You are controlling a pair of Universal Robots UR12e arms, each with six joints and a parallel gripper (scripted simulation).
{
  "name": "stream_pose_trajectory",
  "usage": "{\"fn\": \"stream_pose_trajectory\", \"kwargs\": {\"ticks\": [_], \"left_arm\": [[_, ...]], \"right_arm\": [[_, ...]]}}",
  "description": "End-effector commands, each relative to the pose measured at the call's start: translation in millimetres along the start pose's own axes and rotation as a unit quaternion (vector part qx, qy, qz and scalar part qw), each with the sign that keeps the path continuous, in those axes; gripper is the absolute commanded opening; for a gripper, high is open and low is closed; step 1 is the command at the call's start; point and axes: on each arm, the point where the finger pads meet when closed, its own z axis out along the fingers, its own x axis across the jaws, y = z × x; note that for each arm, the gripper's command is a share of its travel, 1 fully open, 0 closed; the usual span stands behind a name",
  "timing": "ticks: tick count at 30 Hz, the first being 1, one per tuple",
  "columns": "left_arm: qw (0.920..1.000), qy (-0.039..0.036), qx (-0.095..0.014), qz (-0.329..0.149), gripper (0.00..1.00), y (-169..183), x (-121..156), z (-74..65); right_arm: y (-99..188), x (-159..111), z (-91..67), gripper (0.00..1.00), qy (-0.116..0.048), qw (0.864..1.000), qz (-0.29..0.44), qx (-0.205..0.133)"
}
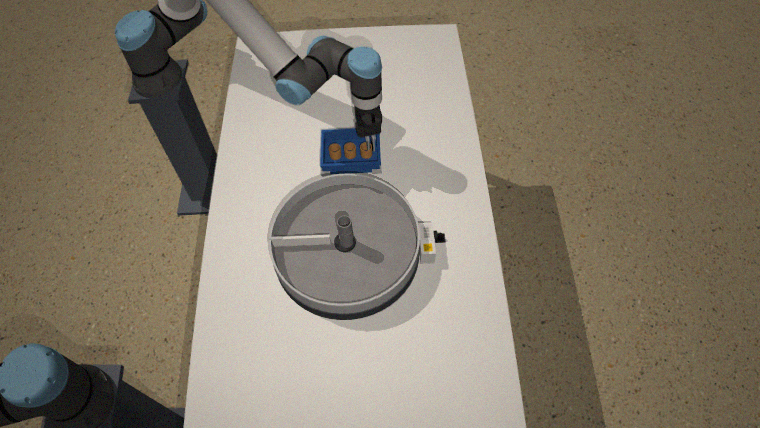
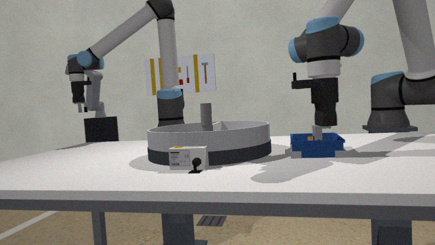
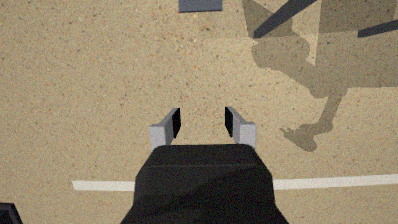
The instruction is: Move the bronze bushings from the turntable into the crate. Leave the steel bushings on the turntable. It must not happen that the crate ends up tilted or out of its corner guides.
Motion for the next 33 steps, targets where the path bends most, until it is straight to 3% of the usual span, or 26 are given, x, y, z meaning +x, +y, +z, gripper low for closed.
{"fn": "stream_pose_trajectory", "kwargs": {"ticks": [1, 3, 4, 33], "left_arm": [[1.0, 0.0002, 0.0, -0.001, 0.0, 2.3, -0.8, 0.5], [1.0, 0.0002, 0.0, -0.001, 0.0, 2.3, -0.8, 0.5], [1.0, 0.0002, 0.0, -0.001, 0.38, 2.3, -0.8, 0.5], [1.0, 0.0003, 0.0, -0.001, 0.38, 2.3, -0.8, 0.5]], "right_arm": [[0.2, 0.6, 0.3, 1.0, 0.0, 1.0, -0.001, 0.001], [0.2, 0.6, 0.3, 1.0, 0.0, 1.0, -0.001, 0.001], [0.2, 0.6, 0.3, 1.0, 0.0, 1.0, -0.001, 0.001], [0.2, 0.6, 0.3, 1.0, 0.0, 1.0, -0.001, 0.001]]}}
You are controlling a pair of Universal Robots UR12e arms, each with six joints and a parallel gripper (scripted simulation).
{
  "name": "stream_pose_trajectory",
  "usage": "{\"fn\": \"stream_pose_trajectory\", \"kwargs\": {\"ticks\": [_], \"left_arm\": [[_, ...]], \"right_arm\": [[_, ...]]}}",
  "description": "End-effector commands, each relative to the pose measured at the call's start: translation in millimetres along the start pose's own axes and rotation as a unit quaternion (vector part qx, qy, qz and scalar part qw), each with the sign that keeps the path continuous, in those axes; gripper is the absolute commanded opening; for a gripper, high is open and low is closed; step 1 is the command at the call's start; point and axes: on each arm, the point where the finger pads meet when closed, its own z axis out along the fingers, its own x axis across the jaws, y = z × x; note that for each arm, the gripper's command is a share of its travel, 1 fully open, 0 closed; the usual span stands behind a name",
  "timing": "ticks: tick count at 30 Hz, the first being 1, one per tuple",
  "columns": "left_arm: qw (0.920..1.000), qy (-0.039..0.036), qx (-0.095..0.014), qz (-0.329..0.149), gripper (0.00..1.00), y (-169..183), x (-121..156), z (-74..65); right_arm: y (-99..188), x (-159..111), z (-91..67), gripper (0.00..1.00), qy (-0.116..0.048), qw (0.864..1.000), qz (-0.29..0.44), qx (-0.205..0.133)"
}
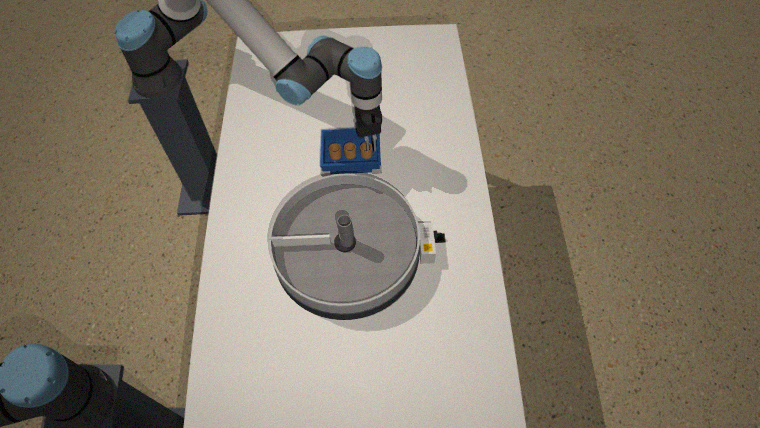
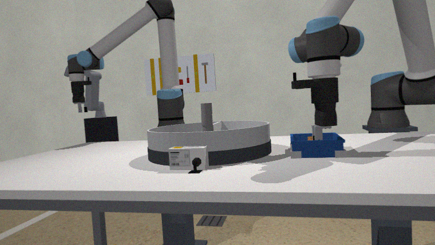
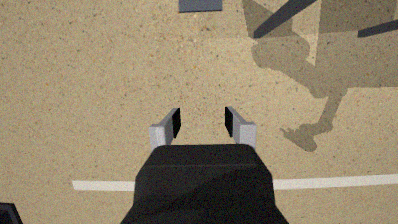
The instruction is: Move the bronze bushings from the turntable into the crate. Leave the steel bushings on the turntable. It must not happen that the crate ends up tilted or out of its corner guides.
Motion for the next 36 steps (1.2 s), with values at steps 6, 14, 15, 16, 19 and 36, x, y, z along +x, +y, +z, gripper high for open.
{"fn": "stream_pose_trajectory", "kwargs": {"ticks": [6, 14, 15, 16, 19, 36], "left_arm": [[1.0, 0.0003, 0.0, -0.001, 0.38, 2.3, -0.7, 0.6], [1.0, -0.0003, 0.001, -0.001, 0.38, 1.8, -1.2, -4.1], [1.0, -0.0006, 0.001, -0.001, 0.38, 1.5, -1.4, -5.7], [1.0, -0.0008, 0.001, -0.001, 0.38, 1.2, -1.7, -7.2], [1.0, -0.0015, 0.002, -0.001, 0.38, 0.2, -2.7, -13.4], [1.0, -0.0015, 0.002, -0.001, 0.38, 0.3, -2.5, -66.9]], "right_arm": [[0.2, 0.6, 0.3, 1.0, 0.0, 1.0, -0.001, 0.001], [0.2, 0.6, 0.3, 1.0, 0.0, 1.0, -0.001, 0.001], [0.2, 0.6, 0.3, 1.0, 0.0, 1.0, -0.001, 0.001], [0.2, 0.6, 0.3, 1.0, 0.0, 1.0, -0.001, 0.001], [0.2, 0.6, 0.3, 1.0, 0.0, 1.0, -0.001, 0.001], [0.2, 0.6, 0.3, 1.0, 0.0, 1.0, -0.001, 0.001]]}}
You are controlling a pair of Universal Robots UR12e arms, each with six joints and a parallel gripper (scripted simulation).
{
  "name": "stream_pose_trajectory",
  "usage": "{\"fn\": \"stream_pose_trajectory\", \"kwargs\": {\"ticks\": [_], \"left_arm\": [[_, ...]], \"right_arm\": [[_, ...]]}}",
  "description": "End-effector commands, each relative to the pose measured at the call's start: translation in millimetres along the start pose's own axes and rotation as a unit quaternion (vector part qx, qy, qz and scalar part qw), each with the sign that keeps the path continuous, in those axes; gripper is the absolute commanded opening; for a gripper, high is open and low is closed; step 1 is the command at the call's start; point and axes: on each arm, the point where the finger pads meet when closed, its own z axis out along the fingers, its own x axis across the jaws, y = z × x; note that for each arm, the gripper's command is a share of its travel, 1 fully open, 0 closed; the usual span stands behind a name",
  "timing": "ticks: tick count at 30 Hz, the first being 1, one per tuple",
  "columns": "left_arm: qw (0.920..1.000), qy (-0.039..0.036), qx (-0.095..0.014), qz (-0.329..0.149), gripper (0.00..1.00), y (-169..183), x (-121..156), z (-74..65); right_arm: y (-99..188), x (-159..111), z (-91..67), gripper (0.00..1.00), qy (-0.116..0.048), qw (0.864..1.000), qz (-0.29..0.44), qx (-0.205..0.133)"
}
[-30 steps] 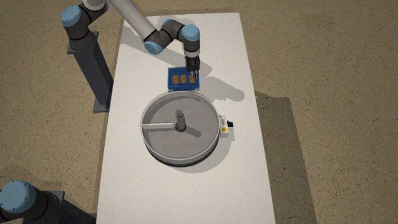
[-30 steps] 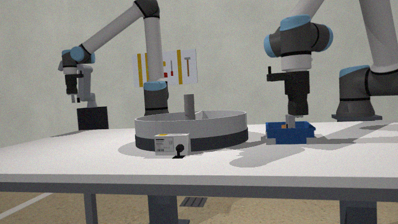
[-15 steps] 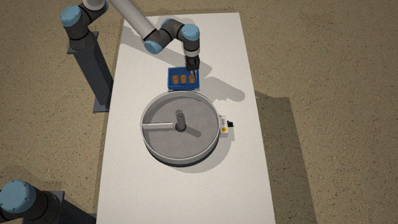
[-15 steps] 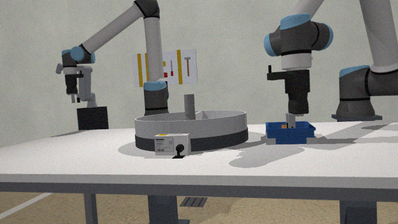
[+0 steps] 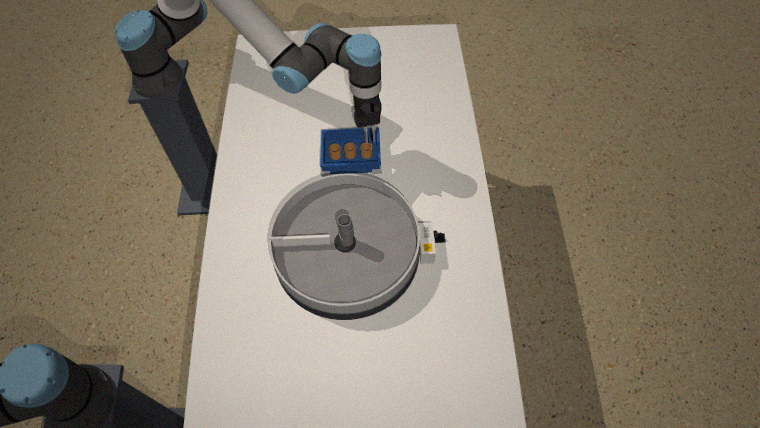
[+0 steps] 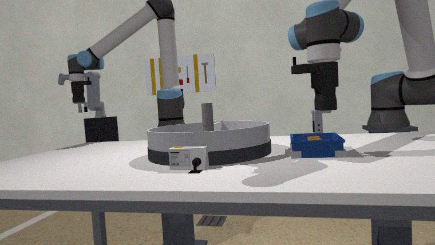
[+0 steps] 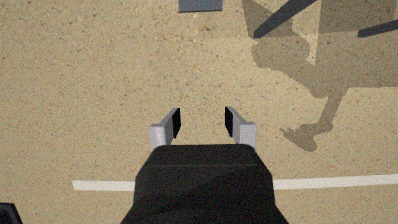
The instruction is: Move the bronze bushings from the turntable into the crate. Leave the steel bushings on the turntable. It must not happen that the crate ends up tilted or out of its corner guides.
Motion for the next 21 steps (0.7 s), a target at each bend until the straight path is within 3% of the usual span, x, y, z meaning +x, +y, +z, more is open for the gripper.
{"fn": "stream_pose_trajectory", "kwargs": {"ticks": [1, 3, 5, 16, 21], "left_arm": [[1.0, -0.0025, 0.003, -0.001, 0.38, -1.3, -3.9, -27.2], [1.0, -0.0025, 0.003, -0.001, 0.38, -1.3, -3.9, -36.9], [1.0, -0.0025, 0.003, -0.001, 0.38, -1.3, -3.9, -36.9], [1.0, -0.0025, 0.003, -0.001, 0.38, -1.0, -3.6, -89.5], [1.0, -0.0025, 0.003, -0.001, 0.38, -0.9, -3.6, -105.4]], "right_arm": [[0.2, 0.6, 0.3, 1.0, 0.0, 1.0, -0.001, 0.001], [0.2, 0.6, 0.3, 1.0, 0.0, 1.0, -0.001, 0.001], [0.2, 0.6, 0.3, 1.0, 0.0, 1.0, -0.001, 0.001], [0.2, 0.6, 0.3, 1.0, 0.0, 1.0, -0.001, 0.001], [0.2, 0.6, 0.3, 1.0, 0.0, 1.0, -0.001, 0.001]]}}
